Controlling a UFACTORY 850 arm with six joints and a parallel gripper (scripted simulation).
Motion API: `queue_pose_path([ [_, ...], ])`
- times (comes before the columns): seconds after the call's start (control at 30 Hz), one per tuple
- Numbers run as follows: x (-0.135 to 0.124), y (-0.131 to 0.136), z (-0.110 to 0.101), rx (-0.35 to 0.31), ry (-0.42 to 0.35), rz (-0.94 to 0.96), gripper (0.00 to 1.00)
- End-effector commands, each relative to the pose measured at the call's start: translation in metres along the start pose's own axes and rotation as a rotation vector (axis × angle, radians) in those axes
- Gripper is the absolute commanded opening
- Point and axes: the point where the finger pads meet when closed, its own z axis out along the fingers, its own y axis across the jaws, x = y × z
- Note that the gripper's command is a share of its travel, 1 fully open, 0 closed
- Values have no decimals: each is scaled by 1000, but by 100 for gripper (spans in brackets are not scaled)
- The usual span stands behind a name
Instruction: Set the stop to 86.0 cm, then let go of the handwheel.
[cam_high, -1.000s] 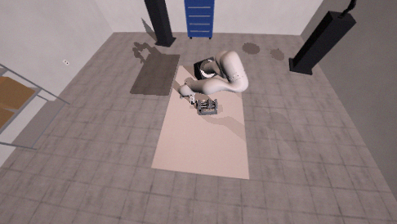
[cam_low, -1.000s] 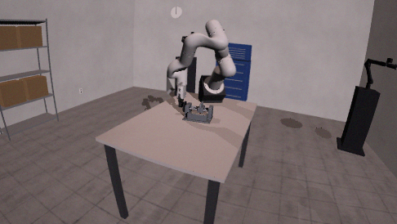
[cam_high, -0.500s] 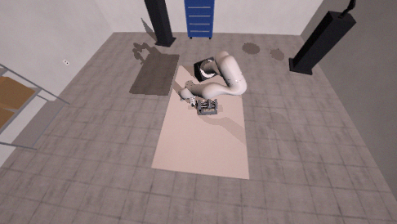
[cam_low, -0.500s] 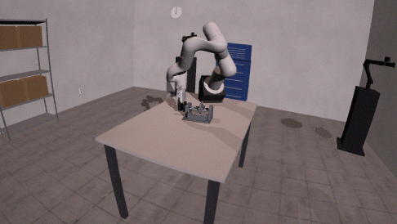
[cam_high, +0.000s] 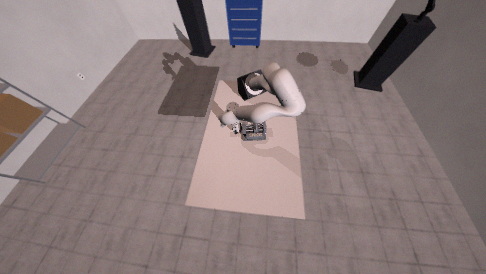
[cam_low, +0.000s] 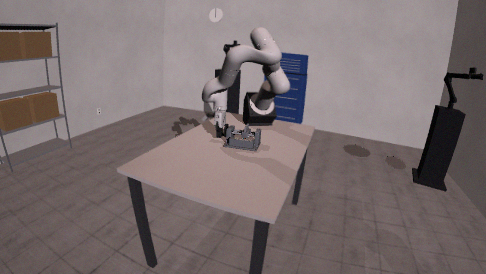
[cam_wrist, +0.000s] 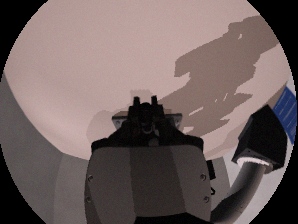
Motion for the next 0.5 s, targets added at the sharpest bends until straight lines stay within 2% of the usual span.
queue_pose_path([
  [0.0, 0, -8, -4, 0, 0, 0, 6],
  [0.47, 0, -19, -24, 0, 0, 0, 6],
])
